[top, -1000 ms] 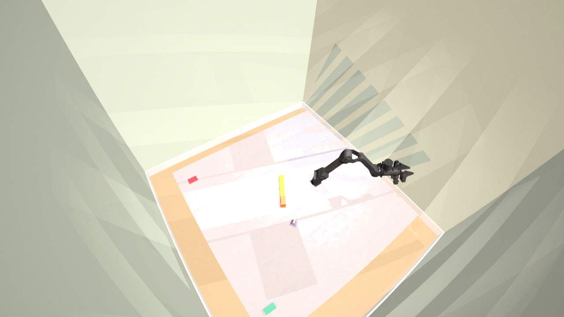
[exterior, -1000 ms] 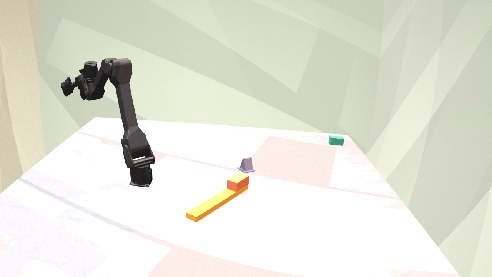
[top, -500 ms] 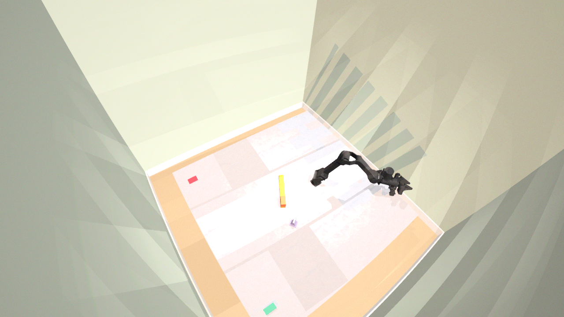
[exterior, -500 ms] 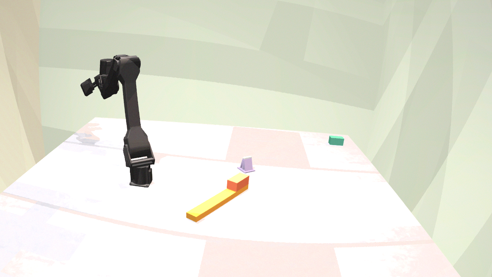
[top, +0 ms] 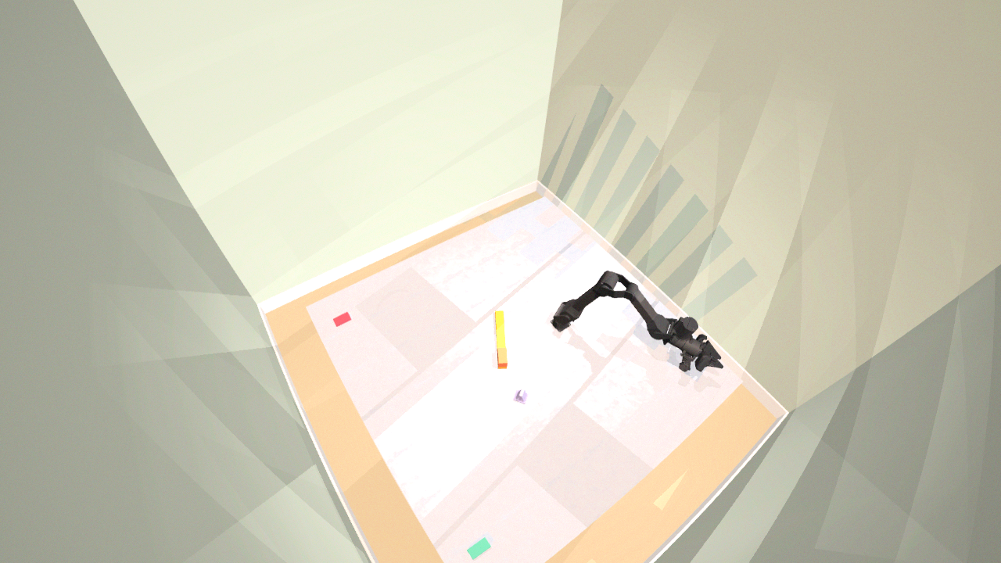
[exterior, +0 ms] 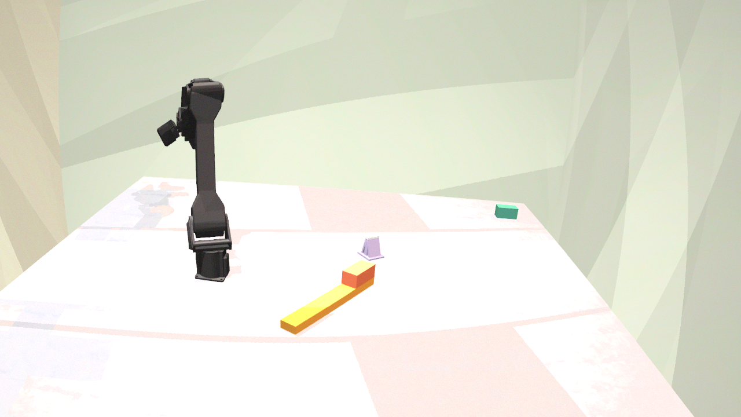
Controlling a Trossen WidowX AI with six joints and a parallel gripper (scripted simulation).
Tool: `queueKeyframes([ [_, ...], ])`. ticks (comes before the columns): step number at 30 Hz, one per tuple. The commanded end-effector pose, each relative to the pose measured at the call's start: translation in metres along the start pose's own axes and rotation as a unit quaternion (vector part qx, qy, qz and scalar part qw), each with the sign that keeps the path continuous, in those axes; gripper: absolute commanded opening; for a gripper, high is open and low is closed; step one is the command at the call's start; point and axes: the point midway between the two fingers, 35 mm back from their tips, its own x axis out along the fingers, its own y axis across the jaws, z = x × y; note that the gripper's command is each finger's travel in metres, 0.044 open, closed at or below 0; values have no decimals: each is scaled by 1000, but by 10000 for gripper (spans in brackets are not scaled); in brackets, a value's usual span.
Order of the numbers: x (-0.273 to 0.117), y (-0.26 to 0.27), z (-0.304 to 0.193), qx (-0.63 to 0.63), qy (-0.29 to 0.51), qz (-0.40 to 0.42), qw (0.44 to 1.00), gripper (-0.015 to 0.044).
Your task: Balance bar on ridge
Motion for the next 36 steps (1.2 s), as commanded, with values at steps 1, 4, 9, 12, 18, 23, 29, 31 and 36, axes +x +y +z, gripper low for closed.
queueKeyframes([
  [1, -5, 26, 13, -8, -24, 20, 999, 315],
  [4, -9, 45, 29, -13, -48, 31, 998, 315],
  [9, -19, 76, 56, -20, -89, 50, 995, 315],
  [12, -27, 94, 71, -23, -114, 61, 991, 315],
  [18, -46, 128, 102, -26, -165, 82, 983, 315],
  [23, -65, 155, 126, -28, -205, 97, 974, 315],
  [29, -90, 185, 154, -28, -253, 112, 961, 315],
  [31, -100, 193, 163, -29, -269, 116, 956, 315],
  [36, -125, 213, 184, -31, -309, 125, 942, 315],
])
